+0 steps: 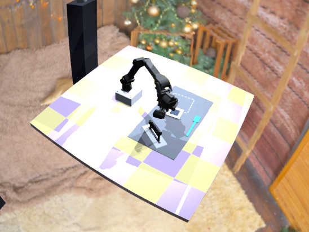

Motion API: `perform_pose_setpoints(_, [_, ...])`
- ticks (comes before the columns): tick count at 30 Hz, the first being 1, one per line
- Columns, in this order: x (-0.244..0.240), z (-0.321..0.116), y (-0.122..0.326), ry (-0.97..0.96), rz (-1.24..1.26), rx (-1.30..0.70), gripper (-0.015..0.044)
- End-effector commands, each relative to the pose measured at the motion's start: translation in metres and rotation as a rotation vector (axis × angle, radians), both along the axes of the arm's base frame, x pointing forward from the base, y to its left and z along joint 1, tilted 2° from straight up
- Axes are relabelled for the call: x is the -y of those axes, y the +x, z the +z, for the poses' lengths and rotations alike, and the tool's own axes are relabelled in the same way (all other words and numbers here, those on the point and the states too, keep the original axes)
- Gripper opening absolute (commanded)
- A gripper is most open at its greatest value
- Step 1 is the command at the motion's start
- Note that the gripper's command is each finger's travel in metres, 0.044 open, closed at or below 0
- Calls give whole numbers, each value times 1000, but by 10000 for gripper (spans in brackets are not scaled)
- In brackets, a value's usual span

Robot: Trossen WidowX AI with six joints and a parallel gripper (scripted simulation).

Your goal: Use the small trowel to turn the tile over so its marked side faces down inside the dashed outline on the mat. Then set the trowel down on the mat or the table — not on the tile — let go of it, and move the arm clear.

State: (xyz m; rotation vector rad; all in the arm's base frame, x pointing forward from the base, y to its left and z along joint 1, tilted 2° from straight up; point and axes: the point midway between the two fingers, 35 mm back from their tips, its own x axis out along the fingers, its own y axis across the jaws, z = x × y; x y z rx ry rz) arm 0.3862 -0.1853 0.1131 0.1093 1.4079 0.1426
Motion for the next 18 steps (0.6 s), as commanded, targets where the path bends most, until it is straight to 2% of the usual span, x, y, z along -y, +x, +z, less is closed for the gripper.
perform_pose_setpoints(1, [11, -10, -6, -18, -133, -53, 270])
perform_pose_setpoints(18, [48, -37, -30, -101, -630, -196, 270])
